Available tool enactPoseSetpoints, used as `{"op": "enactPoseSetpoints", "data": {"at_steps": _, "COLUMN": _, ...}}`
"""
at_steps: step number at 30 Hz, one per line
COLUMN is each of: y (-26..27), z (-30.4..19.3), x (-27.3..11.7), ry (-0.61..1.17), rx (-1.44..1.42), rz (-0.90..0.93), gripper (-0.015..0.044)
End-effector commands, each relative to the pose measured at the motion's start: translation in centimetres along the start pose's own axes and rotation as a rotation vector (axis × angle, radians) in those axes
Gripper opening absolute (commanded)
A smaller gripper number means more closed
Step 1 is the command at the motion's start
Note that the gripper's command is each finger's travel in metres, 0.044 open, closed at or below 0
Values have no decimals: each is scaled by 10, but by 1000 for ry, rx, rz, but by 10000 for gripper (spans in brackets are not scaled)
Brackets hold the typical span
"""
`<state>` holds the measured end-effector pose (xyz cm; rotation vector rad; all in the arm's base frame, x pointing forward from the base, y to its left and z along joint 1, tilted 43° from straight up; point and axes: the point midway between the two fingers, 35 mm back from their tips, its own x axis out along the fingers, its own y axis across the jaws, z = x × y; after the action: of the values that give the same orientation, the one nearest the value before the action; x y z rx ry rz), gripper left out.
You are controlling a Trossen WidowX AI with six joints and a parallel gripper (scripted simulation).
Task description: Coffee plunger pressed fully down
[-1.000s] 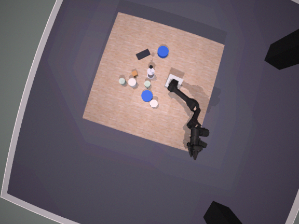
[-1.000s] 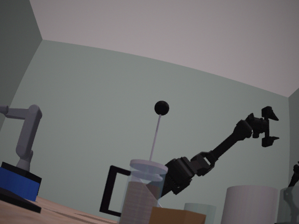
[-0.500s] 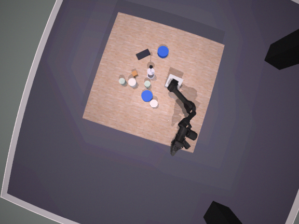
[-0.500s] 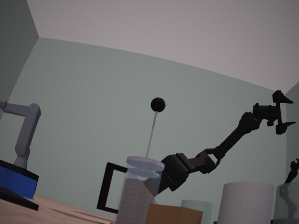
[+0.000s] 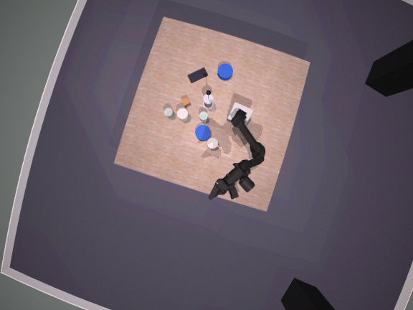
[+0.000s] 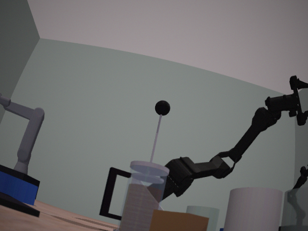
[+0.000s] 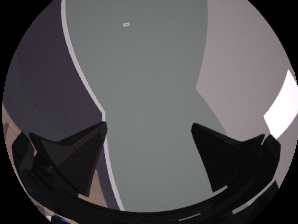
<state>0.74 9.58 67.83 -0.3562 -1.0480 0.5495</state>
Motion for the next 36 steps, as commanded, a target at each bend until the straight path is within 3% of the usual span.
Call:
{"op": "enactPoseSetpoints", "data": {"at_steps": 1, "y": -4, "z": -19, "x": 2, "ry": 52, "rx": 4, "rz": -7, "gripper": 440}}
{"op": "enactPoseSetpoints", "data": {"at_steps": 14, "y": -22, "z": -89, "x": 4, "ry": 233, "rx": 27, "rz": -48, "gripper": 440}}
{"op": "enactPoseSetpoints", "data": {"at_steps": 20, "y": -42, "z": -177, "x": -14, "ry": 478, "rx": 62, "rz": -75, "gripper": 440}}
{"op": "enactPoseSetpoints", "data": {"at_steps": 27, "y": -64, "z": -286, "x": -73, "ry": 801, "rx": 158, "rz": -111, "gripper": 440}}
{"op": "enactPoseSetpoints", "data": {"at_steps": 36, "y": -71, "z": -389, "x": -196, "ry": 1167, "rx": 412, "rz": -191, "gripper": 440}}
